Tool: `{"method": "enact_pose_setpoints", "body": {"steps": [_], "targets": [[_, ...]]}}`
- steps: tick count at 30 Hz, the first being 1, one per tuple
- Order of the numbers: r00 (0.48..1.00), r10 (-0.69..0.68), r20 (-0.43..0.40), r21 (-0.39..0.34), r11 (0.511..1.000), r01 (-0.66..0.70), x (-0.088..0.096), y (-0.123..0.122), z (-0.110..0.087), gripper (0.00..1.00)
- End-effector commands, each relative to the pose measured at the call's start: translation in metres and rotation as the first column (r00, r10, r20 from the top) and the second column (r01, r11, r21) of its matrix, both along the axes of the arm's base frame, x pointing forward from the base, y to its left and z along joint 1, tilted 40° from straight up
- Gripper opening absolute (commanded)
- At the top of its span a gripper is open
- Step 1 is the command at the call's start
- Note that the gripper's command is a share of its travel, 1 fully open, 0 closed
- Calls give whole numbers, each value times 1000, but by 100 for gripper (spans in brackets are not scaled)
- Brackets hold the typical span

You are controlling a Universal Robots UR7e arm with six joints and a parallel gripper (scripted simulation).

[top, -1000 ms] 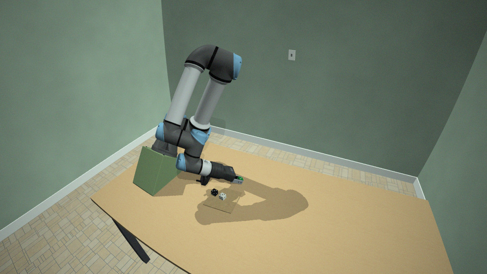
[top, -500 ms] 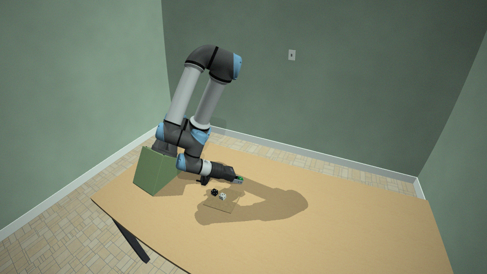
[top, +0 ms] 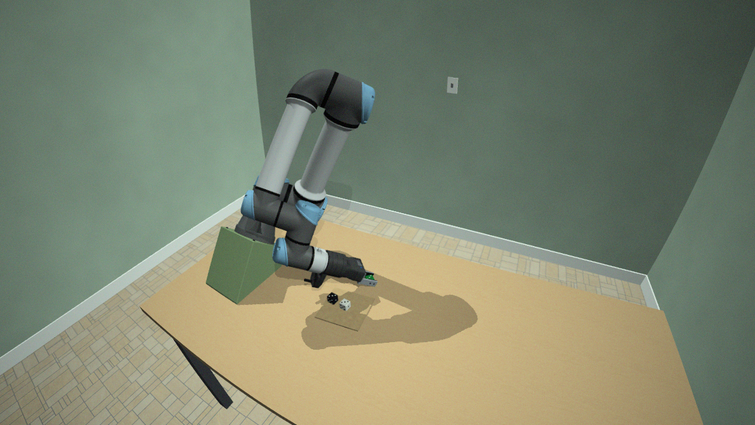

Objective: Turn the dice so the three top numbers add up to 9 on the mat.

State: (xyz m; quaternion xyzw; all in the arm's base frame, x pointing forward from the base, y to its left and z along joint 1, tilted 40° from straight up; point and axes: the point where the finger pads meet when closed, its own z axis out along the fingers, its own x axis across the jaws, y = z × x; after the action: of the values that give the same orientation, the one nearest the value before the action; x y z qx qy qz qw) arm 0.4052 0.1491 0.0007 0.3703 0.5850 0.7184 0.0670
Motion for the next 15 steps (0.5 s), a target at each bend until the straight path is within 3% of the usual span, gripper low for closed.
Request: {"method": "enact_pose_setpoints", "body": {"steps": [1, 2, 15], "targets": [[1000, -1, 1, 0, 1000, 1, 0, 0, 0, 73], [1000, -1, 1, 0, 1000, 1, 0, 0, 0, 79], [1000, -1, 1, 0, 1000, 1, 0, 0, 0, 79]]}}
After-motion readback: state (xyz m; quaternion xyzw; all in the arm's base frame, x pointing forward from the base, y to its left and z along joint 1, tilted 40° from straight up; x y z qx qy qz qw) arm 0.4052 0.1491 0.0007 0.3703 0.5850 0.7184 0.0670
